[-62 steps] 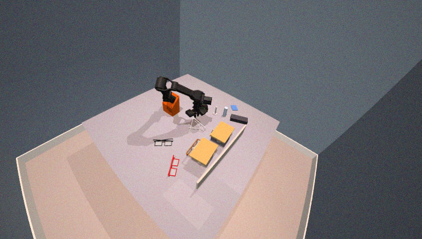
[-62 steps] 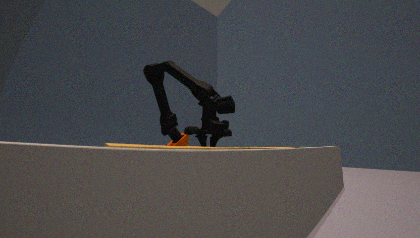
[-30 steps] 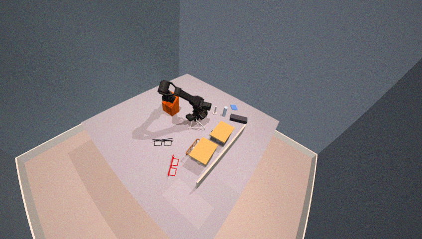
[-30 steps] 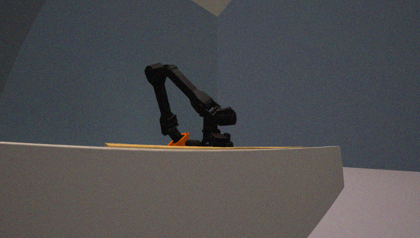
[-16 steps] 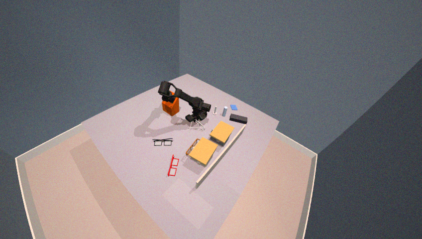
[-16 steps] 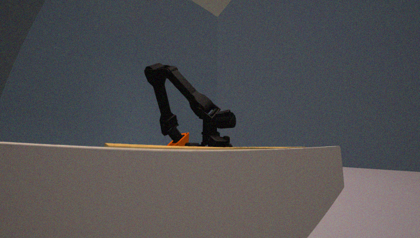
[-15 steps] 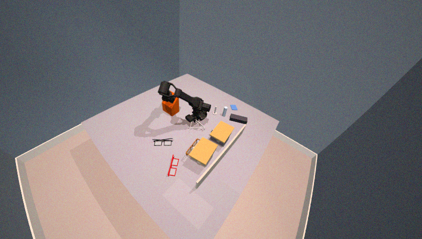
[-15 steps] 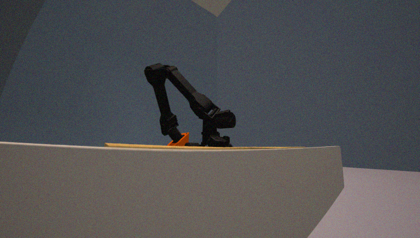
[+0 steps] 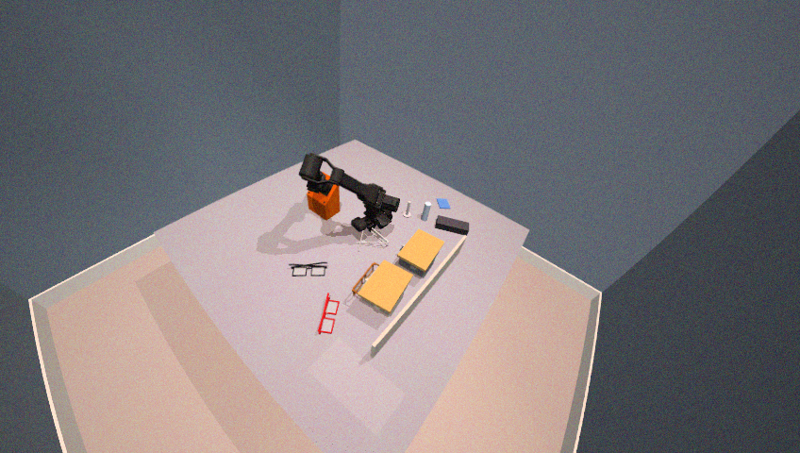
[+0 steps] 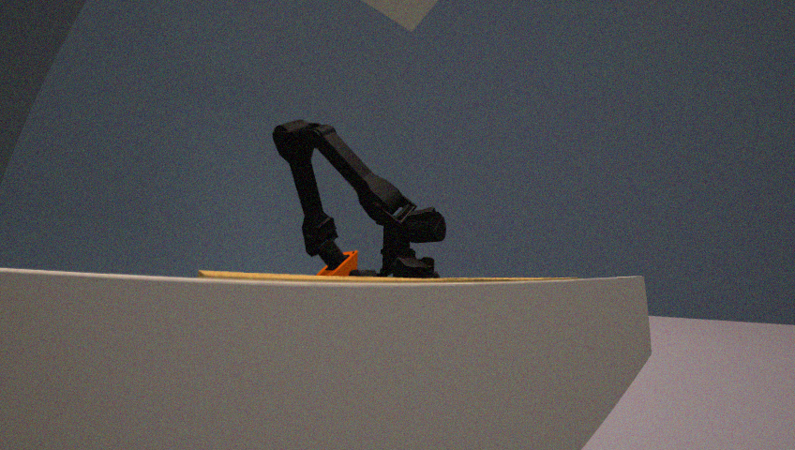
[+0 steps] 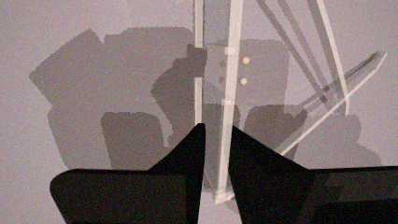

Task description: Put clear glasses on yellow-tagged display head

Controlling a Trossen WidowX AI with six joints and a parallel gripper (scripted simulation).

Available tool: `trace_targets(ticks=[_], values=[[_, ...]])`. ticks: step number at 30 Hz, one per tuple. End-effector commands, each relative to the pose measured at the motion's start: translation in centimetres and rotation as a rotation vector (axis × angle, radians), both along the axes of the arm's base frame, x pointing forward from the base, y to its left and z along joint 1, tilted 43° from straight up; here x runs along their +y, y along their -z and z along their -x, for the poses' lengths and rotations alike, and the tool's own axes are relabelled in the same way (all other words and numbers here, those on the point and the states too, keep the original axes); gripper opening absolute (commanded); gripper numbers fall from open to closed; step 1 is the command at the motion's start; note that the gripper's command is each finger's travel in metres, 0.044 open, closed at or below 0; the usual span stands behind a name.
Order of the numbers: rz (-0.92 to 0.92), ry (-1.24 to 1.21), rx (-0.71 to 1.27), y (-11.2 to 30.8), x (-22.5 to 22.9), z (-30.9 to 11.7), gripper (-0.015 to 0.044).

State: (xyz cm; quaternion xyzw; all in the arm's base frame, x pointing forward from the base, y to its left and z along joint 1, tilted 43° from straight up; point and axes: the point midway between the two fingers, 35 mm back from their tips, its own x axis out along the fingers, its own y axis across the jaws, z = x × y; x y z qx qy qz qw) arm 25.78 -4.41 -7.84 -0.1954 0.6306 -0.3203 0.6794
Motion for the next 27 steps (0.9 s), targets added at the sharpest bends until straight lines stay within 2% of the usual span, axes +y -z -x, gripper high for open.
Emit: trace_targets(ticks=[1,5,13,27], values=[[0.000,0.002,-0.001,0.0,0.0,0.0,0.0027],[0.000,0.002,-0.001,0.0,0.0,0.0,0.0000],[-0.002,0.001,-0.001,-0.4,0.4,-0.1,0.0000],[-0.002,-0.002,0.000,-6.4,6.5,-0.5,0.0000]])
